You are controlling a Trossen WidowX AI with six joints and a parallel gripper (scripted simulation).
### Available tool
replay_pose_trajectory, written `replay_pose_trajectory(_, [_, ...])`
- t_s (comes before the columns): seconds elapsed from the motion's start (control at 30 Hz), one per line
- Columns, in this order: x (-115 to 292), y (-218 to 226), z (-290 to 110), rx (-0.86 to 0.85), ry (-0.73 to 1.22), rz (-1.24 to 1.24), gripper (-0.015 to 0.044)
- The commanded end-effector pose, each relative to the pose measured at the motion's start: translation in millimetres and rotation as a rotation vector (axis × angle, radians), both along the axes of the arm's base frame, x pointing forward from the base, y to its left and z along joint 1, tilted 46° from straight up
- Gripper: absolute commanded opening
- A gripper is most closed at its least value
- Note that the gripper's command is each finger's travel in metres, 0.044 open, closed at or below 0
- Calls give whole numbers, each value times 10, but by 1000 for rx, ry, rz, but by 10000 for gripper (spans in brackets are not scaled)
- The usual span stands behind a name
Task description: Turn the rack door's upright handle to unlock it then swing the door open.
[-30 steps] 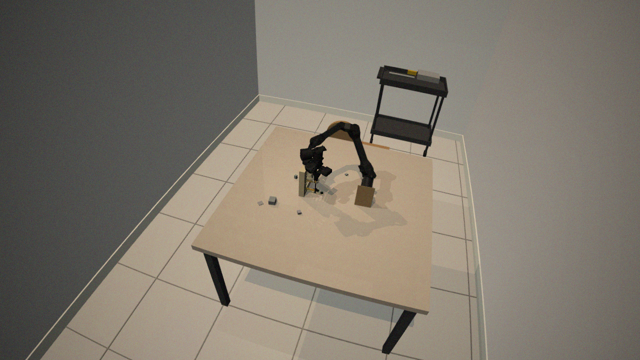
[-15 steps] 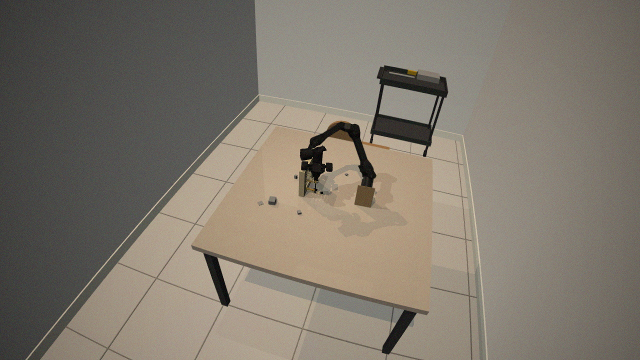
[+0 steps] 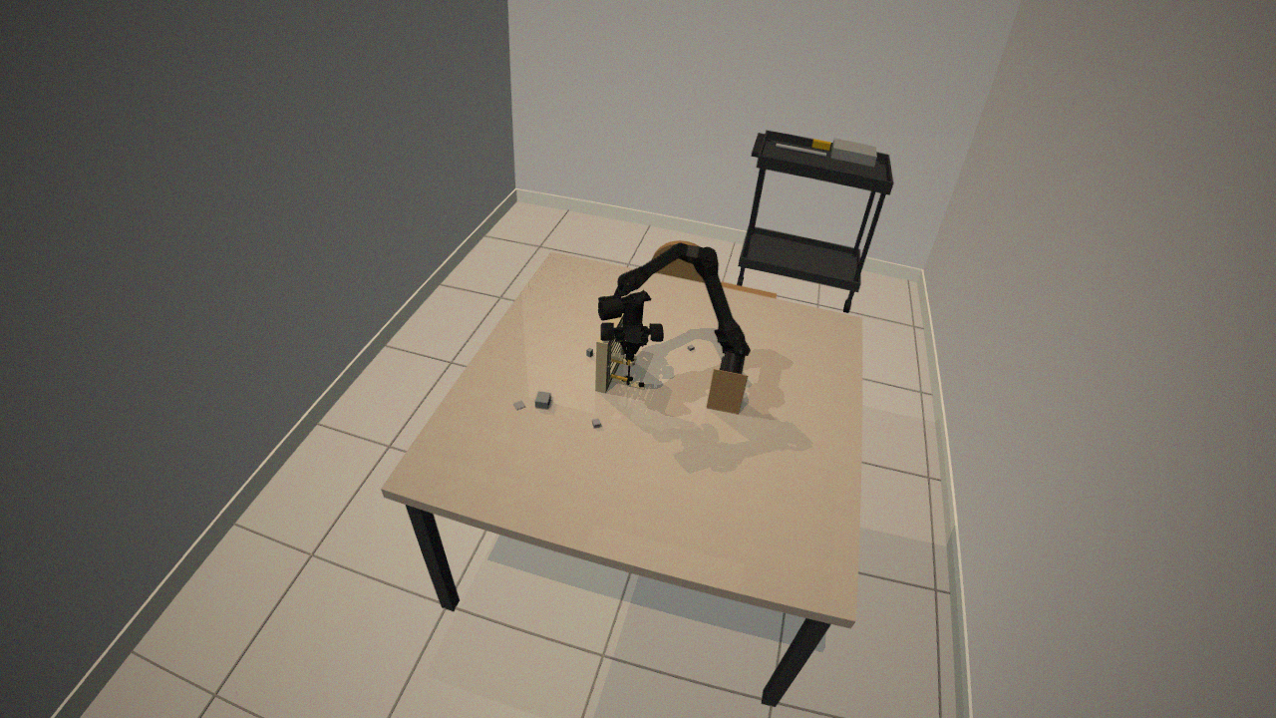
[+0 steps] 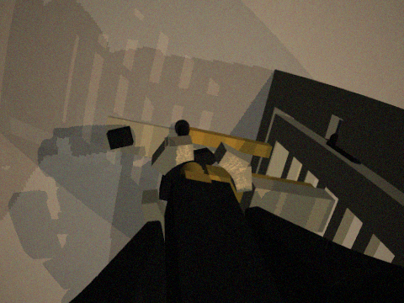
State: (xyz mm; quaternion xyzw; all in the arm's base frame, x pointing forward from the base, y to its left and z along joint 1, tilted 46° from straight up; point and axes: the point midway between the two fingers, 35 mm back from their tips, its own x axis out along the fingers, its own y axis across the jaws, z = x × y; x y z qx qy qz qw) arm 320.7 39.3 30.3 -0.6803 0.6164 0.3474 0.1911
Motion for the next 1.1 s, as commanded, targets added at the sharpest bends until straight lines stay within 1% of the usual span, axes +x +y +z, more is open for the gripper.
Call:
replay_pose_trajectory(0.0, [1, -5, 7, -4, 8, 10, 219])
replay_pose_trajectory(0.07, [1, -5, 7, -4, 8, 10, 271])
replay_pose_trajectory(0.1, [1, -5, 7, -4, 8, 10, 281])
replay_pose_trajectory(0.2, [1, -5, 7, -4, -44, -42, 281])
replay_pose_trajectory(1.07, [1, -5, 7, -4, -956, -952, 281])
